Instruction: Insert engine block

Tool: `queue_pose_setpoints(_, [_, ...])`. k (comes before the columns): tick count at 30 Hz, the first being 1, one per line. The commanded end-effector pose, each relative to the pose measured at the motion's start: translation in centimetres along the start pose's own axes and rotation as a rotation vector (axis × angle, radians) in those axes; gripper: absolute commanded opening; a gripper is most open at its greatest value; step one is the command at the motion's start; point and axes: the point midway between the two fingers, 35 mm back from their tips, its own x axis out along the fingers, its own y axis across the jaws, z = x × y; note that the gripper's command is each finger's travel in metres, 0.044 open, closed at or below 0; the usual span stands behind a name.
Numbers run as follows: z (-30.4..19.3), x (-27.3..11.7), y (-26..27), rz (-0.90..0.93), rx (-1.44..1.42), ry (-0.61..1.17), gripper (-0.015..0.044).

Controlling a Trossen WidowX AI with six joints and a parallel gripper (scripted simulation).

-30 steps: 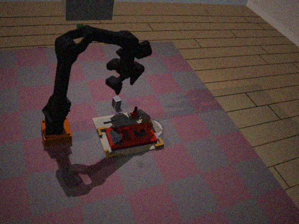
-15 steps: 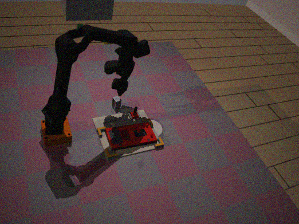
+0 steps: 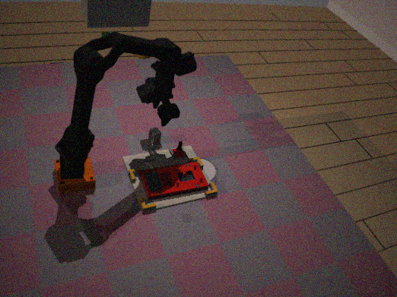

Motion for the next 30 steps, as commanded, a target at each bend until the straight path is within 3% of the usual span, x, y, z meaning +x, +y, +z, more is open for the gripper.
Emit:
queue_pose_setpoints(1, [0.2, 0.0, -0.1, 0.007, -0.116, -0.008, 0.044])
queue_pose_setpoints(8, [0.3, 0.3, -0.2, 0.008, -0.203, -0.013, 0.044])
queue_pose_setpoints(12, [0.3, 3.4, -0.2, 0.008, -0.203, -0.013, 0.044])
queue_pose_setpoints(30, [0.3, 6.5, -0.2, 0.008, -0.2, -0.014, 0.044])
